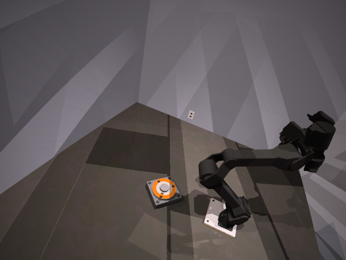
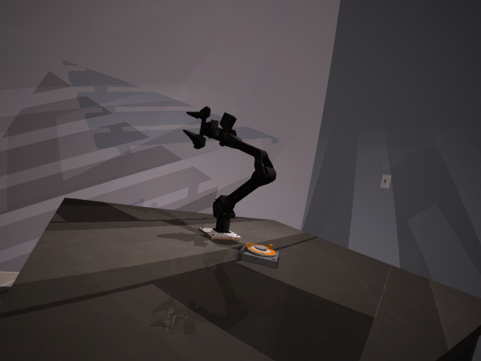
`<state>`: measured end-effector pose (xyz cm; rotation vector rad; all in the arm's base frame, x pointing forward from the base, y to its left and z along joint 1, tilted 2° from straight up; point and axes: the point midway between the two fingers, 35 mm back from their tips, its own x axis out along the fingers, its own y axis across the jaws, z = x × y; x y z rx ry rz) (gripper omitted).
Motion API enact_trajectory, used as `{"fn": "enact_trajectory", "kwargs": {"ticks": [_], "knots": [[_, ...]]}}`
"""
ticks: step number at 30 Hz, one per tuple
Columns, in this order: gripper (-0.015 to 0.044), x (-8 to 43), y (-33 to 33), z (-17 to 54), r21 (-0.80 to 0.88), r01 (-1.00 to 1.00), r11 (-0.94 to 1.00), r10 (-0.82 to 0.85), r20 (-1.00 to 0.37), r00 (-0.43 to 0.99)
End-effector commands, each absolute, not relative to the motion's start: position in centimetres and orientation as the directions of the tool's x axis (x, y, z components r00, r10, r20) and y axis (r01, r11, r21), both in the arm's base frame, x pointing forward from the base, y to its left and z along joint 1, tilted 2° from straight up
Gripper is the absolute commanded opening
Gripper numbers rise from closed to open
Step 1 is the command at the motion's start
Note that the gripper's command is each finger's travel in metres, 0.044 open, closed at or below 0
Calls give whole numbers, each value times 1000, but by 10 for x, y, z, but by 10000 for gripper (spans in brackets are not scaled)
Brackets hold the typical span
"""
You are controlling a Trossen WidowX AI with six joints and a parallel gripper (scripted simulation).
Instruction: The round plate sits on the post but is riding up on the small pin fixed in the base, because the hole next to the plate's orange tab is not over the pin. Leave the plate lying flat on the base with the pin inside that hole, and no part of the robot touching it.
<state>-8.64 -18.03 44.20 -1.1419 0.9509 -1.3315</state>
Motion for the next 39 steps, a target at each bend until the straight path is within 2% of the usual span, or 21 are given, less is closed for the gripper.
{"fn": "enact_trajectory", "kwargs": {"ticks": [1,10,15,26,32,34,39], "knots": [[374,-86,-181,442,-969,231,-89,-993,105,55],[137,-66,-228,430,-849,524,66,-968,73,241],[6,-40,-263,412,-705,664,251,-932,9,362],[0,37,-306,370,-424,701,573,-809,-156,567],[0,109,-313,336,-239,624,744,-668,-294,684],[0,117,-311,333,-228,608,761,-648,-308,696],[0,178,-292,306,-129,492,861,-498,-416,761]]}}
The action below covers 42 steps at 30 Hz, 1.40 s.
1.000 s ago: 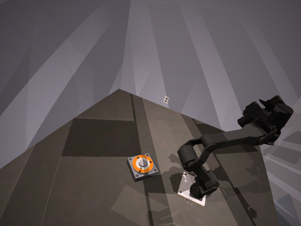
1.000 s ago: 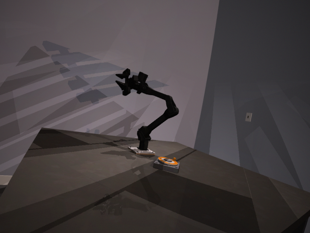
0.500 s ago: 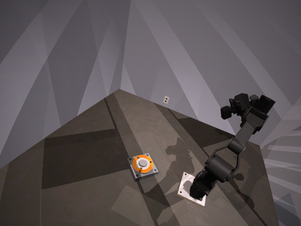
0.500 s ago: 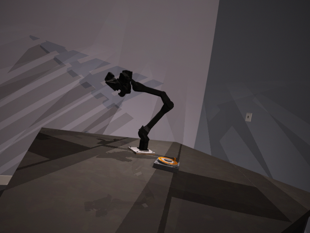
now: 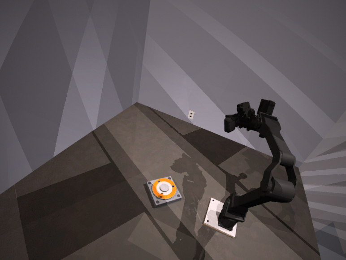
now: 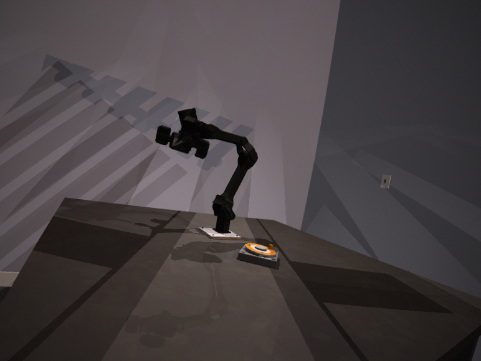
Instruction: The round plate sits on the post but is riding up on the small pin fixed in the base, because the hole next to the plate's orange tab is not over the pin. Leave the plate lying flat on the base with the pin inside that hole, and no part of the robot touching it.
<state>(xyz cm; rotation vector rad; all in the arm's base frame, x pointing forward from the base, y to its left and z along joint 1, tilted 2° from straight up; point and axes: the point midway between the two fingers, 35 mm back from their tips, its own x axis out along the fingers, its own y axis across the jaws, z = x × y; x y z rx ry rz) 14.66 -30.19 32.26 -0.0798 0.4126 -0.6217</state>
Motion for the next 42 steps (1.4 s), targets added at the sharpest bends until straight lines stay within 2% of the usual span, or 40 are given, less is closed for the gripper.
{"fn": "enact_trajectory", "kwargs": {"ticks": [1,3,9,12,17,19,23,29,33,38,42], "knots": [[0,189,-287,300,-103,473,875,-466,-442,766],[0,198,-283,294,-81,460,884,-442,-462,769],[0,264,-236,248,83,355,931,-223,-641,735],[0,279,-219,237,107,321,941,-165,-682,712],[0,315,-154,200,159,210,965,5,-809,588],[0,318,-145,195,165,205,965,21,-824,566],[0,331,-94,168,171,174,970,84,-904,420],[0,335,-37,142,126,130,984,92,-967,239],[0,330,12,122,46,69,997,40,-996,86],[0,321,39,112,-13,23,1000,-13,-1000,10],[0,320,40,112,-16,20,1000,-17,-1000,6]]}}
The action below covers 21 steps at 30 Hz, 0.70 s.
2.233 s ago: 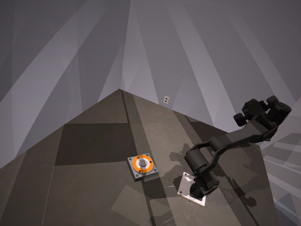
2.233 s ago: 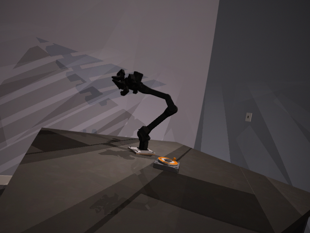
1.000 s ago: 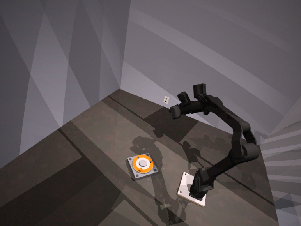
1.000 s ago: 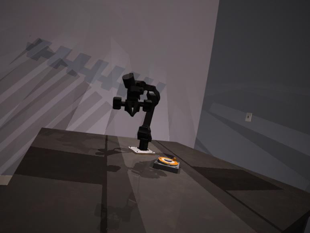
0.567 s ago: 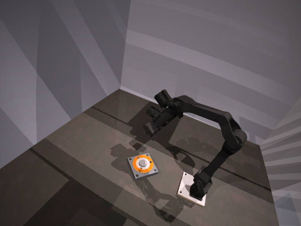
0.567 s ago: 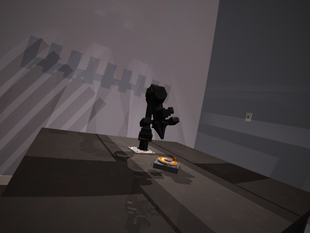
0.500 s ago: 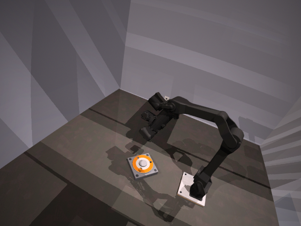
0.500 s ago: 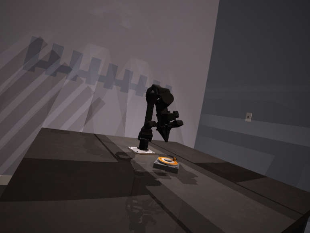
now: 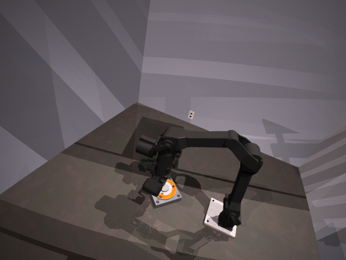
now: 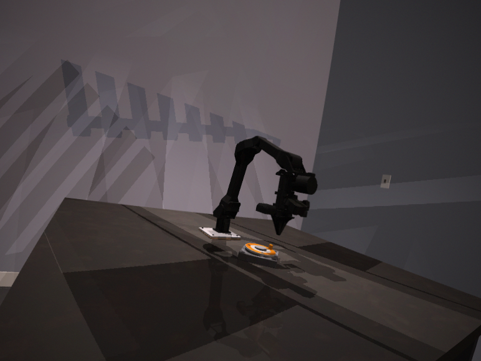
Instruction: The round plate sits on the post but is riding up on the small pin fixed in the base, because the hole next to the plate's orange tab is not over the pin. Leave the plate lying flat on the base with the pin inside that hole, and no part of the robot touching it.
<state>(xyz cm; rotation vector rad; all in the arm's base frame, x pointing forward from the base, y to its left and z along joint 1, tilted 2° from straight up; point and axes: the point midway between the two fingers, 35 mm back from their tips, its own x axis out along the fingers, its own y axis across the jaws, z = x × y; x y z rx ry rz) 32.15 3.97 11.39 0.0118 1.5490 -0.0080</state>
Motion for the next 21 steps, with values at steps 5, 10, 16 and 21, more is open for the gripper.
{"fn": "enact_trajectory", "kwargs": {"ticks": [5,10,16,21], "knots": [[0,320,41,101,-16,20,1000,-17,-1000,6],[0,320,40,78,-16,20,1000,-17,-1000,6],[0,318,40,64,-16,20,1000,-17,-1000,6],[0,315,40,64,-16,20,1000,-17,-1000,6]]}}
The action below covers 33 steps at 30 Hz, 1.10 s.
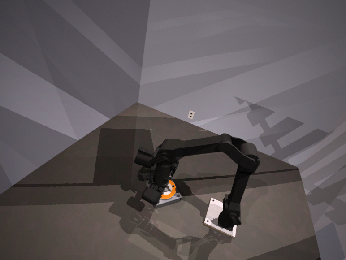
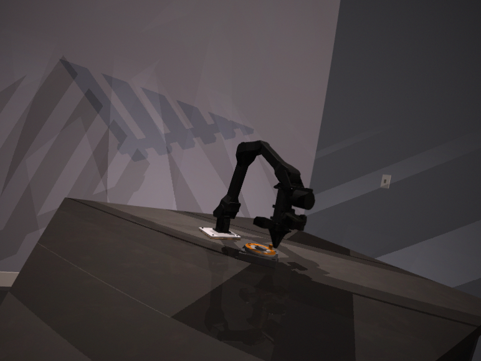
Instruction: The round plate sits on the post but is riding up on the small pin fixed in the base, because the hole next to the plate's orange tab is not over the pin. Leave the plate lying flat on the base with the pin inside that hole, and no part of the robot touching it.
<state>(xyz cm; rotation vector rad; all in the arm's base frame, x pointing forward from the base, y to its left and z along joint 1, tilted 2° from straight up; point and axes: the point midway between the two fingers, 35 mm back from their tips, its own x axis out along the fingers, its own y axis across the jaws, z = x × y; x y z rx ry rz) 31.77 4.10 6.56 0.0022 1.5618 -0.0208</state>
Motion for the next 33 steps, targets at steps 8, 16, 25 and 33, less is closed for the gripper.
{"fn": "enact_trajectory", "kwargs": {"ticks": [8,16,25,33], "knots": [[0,306,41,63,-16,20,1000,-16,-1000,5],[0,296,41,62,-16,20,1000,-16,-1000,4],[0,288,40,62,-16,20,1000,-17,-1000,4],[0,282,38,62,-17,20,1000,-17,-1000,3]]}}
